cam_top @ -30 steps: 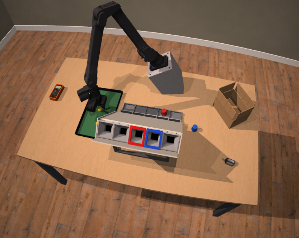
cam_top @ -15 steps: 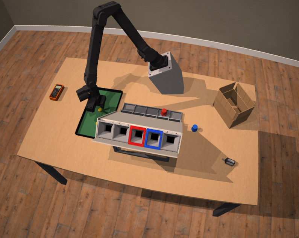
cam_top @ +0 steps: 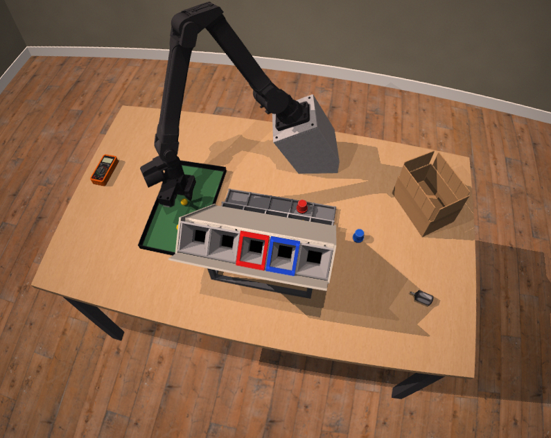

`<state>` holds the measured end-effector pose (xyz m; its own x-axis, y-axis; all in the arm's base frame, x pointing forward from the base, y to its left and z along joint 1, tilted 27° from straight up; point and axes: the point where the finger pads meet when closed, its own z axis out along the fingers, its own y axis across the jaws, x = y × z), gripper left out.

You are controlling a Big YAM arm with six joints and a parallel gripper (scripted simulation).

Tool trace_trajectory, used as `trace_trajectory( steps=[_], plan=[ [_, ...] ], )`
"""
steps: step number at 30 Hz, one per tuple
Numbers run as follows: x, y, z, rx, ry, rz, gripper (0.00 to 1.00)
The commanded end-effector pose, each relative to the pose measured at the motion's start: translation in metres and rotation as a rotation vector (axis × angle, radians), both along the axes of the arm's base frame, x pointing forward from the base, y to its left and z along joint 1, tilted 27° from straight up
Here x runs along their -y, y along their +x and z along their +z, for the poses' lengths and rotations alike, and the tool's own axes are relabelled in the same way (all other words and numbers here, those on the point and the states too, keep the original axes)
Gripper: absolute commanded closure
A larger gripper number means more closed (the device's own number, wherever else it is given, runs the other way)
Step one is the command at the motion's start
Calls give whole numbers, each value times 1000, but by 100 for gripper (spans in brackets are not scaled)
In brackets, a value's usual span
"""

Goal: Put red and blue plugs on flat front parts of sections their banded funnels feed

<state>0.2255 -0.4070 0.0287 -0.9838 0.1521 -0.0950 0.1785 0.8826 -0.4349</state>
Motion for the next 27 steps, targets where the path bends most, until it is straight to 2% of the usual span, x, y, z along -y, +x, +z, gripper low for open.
trace_trajectory(
  steps=[1, 18, 21, 23, 24, 27],
  plan=[
    [13, 9, 19, 26, -44, 13, 44],
    [25, 5, -10, 14, -25, 3, 44],
    [24, 10, -14, 14, -25, 13, 44],
    [24, 10, -14, 14, -25, 13, 44],
    [29, 12, 3, 34, -57, 13, 44],
    [28, 7, -17, 14, -25, 6, 44]
  ],
)
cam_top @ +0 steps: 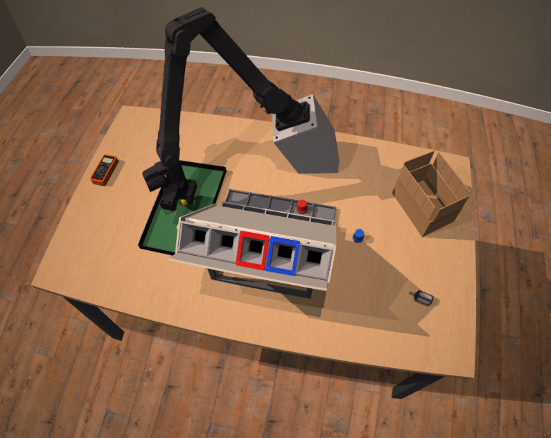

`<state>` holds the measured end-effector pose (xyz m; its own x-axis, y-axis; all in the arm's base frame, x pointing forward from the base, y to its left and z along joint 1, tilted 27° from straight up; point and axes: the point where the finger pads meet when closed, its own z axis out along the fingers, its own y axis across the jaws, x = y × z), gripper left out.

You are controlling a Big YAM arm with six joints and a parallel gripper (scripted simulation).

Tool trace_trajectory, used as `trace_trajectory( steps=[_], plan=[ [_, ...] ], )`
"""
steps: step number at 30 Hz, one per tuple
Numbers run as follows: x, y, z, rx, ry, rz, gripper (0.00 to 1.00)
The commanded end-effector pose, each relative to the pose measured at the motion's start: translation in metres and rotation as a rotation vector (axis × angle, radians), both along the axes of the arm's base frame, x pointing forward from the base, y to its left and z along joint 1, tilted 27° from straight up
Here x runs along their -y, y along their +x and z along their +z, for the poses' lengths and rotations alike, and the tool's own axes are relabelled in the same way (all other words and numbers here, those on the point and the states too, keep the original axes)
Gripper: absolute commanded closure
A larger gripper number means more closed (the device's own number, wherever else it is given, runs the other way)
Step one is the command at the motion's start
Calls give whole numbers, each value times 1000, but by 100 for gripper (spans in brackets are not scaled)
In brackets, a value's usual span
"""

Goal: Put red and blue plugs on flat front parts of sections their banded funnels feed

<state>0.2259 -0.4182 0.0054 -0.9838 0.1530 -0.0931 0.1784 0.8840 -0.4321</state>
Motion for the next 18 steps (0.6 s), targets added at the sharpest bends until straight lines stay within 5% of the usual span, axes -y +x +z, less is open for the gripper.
trace_trajectory(
  steps=[1, 18],
  plan=[
    [17, 6, 5, 15, -28, 7, 44],
    [15, 9, 12, 21, -39, 13, 44]
  ],
)
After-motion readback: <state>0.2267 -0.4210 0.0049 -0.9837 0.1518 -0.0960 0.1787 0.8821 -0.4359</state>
